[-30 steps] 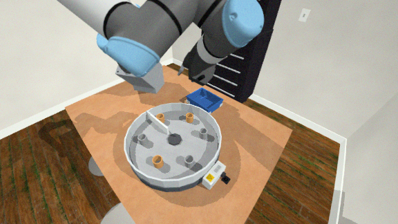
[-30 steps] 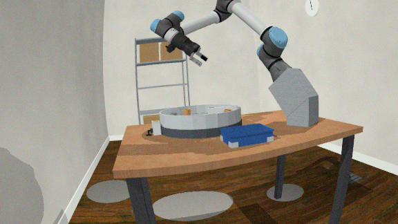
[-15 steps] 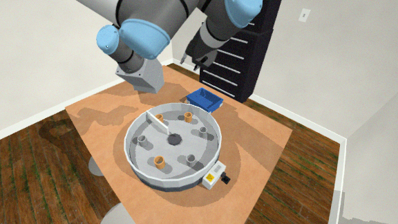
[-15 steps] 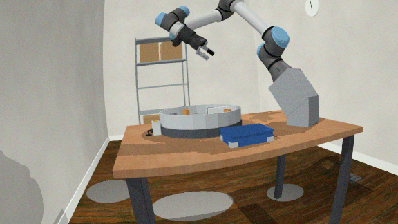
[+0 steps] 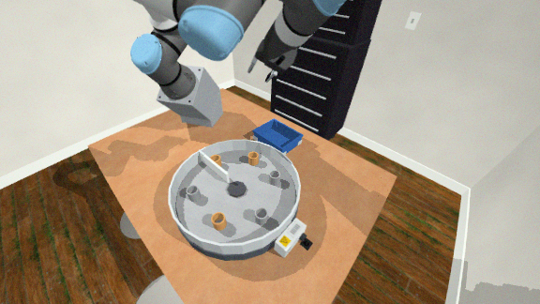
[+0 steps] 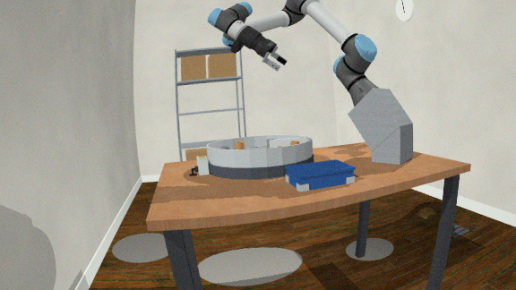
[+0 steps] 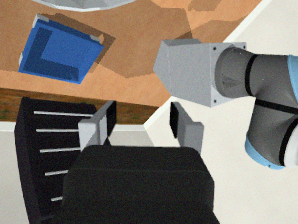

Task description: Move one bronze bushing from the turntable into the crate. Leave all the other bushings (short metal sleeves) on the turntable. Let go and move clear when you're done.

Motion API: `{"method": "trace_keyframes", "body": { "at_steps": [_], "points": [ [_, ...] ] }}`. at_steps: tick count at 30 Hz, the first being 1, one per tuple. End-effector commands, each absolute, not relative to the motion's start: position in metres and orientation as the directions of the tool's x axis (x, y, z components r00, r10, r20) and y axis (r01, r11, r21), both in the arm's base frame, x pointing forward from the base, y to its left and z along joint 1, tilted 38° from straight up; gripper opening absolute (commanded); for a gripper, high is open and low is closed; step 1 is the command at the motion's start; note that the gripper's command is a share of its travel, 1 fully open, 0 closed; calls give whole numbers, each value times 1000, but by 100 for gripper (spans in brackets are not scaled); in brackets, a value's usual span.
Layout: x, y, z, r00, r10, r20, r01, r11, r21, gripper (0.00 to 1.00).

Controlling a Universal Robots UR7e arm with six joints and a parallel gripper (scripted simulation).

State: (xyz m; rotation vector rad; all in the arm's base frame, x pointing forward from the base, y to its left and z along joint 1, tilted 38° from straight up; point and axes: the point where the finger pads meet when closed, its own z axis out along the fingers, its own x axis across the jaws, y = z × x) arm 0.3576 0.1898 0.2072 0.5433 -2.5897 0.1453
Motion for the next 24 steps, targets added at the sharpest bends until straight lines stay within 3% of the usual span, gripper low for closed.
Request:
{"method": "trace_keyframes", "body": {
  "at_steps": [1,8,13,24],
  "points": [
    [354,196,207,-803,-351,481,-403,915,-5,100],
    [354,196,207,-803,-351,481,-403,915,-5,100],
    [354,196,207,-848,-386,365,-465,871,-158,100],
    [354,196,207,-848,-386,365,-465,871,-158,100]
  ]
}}
